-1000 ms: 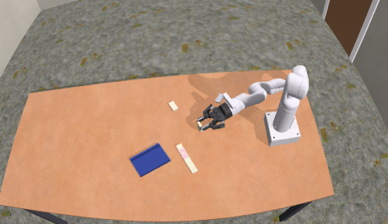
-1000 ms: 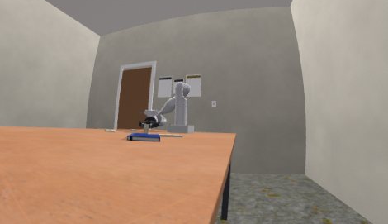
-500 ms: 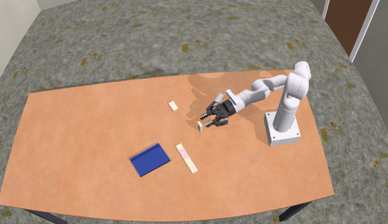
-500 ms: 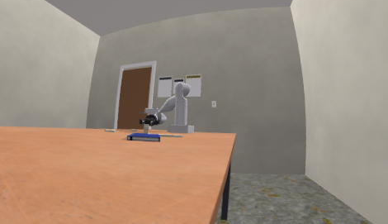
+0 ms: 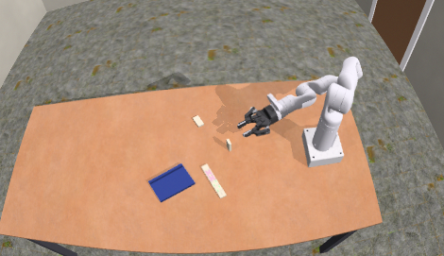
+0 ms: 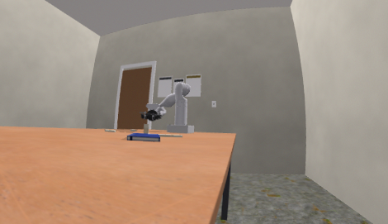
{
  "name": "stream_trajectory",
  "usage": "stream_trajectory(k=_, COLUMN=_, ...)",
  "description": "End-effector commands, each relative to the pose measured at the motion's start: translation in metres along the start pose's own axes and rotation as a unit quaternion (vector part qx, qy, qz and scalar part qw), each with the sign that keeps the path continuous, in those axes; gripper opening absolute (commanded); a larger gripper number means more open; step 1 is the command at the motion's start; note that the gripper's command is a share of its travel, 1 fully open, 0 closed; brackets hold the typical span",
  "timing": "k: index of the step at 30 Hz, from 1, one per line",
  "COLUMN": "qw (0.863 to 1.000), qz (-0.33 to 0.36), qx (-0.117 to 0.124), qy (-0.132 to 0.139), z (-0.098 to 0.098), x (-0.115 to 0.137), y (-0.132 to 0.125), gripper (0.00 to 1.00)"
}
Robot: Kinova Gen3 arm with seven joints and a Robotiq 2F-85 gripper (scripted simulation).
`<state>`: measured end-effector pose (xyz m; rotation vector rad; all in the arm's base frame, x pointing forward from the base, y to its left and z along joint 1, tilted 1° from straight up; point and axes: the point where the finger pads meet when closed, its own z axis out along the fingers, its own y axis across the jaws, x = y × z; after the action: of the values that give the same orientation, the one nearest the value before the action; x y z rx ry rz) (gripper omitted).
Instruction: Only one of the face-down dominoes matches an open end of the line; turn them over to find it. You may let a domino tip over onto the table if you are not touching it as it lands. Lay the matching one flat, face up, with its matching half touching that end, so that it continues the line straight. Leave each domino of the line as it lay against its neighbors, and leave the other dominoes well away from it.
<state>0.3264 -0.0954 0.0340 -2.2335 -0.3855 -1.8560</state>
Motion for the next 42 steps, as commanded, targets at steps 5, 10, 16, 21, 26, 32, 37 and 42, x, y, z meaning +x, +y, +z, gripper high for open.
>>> stream_trajectory(k=5, qw=1.0, qz=-0.001, qx=0.001, qy=0.0, z=-0.0043, x=0.0015, y=0.0004, gripper=0.49)
stream_trajectory(k=10, qw=1.0, qz=-0.001, qx=0.001, qy=0.0, z=-0.0042, x=0.0016, y=0.0004, gripper=0.49)
stream_trajectory(k=16, qw=1.0, qz=-0.001, qx=0.001, qy=0.0, z=-0.004, x=0.0017, y=0.0003, gripper=0.49)
stream_trajectory(k=21, qw=1.0, qz=-0.001, qx=0.001, qy=0.0, z=-0.0035, x=0.0021, y=0.0002, gripper=0.49)
stream_trajectory(k=26, qw=1.0, qz=-0.002, qx=0.002, qy=0.0, z=-0.0026, x=0.0029, y=0.0001, gripper=0.49)
stream_trajectory(k=32, qw=1.0, qz=-0.002, qx=0.003, qy=0.0, z=-0.0012, x=0.0041, y=-0.0002, gripper=0.49)
stream_trajectory(k=37, qw=1.0, qz=-0.002, qx=0.003, qy=0.0, z=0.0004, x=0.0055, y=-0.0004, gripper=0.49)
stream_trajectory(k=42, qw=1.0, qz=-0.003, qx=0.005, qy=0.0, z=0.0029, x=0.0077, y=-0.0008, gripper=0.49)
